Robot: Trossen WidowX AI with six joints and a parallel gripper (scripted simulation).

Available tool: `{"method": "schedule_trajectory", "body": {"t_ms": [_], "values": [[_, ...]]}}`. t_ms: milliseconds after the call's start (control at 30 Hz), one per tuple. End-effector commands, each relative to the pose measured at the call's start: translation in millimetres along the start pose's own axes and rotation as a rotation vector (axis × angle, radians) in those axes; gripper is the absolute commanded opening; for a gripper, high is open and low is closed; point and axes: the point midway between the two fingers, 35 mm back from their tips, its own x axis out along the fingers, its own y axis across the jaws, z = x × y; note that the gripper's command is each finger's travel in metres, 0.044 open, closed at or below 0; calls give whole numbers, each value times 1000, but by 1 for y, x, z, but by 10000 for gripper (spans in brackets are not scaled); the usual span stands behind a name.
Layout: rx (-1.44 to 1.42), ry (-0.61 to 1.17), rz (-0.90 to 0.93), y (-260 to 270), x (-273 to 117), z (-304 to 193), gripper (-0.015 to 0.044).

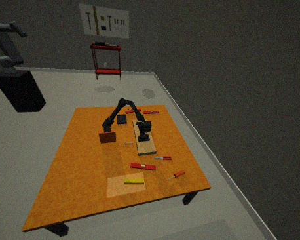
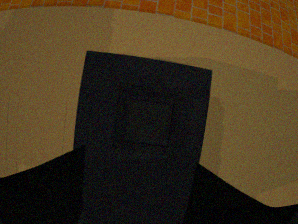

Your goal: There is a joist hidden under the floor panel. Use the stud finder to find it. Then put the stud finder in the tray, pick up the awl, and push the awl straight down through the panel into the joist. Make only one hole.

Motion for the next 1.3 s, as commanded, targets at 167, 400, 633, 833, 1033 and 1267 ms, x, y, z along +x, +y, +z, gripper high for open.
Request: {"method": "schedule_trajectory", "body": {"t_ms": [167,400,633,833,1033,1267], "values": [[-1,2,-6,-30,-1,0,0],[-2,1,-8,-53,-1,0,0],[-3,1,-9,-76,-2,0,0],[-4,1,-11,-96,-2,0,0],[-4,0,-12,-116,-3,0,0],[-2,-3,-10,-116,-3,1,0]]}}
